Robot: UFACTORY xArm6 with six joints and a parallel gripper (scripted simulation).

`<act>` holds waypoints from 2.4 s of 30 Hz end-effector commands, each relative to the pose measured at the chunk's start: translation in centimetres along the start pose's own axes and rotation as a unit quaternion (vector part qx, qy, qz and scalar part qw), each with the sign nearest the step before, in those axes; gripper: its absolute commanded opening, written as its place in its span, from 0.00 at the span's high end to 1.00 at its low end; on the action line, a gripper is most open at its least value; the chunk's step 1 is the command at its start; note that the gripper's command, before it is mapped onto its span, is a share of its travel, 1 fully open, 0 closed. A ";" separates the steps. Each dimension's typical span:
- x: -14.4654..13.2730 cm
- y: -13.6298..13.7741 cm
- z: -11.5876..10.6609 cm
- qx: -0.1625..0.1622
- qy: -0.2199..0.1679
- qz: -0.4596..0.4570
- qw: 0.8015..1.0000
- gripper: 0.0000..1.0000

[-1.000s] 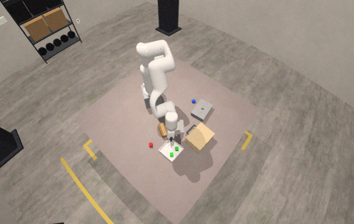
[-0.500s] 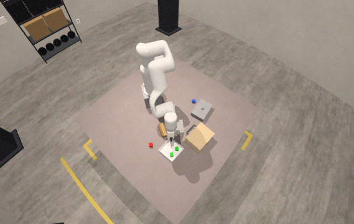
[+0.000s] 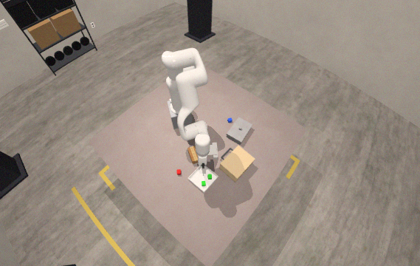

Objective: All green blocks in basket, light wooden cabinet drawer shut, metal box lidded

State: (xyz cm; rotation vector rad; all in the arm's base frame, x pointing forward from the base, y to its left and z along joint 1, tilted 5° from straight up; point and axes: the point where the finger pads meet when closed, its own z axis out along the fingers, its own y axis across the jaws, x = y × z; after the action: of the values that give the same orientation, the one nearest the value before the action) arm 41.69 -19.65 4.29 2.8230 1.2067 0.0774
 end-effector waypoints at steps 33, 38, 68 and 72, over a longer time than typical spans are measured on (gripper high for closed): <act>0.0 0.2 4.4 -0.002 0.001 0.000 1.000 1.00; 0.0 0.2 5.6 -0.002 0.001 0.000 1.000 1.00; 0.0 0.3 11.5 -0.002 0.001 0.000 1.000 1.00; 0.0 0.3 12.3 -0.002 0.001 0.000 1.000 1.00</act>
State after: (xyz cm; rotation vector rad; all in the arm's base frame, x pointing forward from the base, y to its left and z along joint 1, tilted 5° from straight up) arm 42.64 -20.35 -7.29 2.8225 1.2069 0.0789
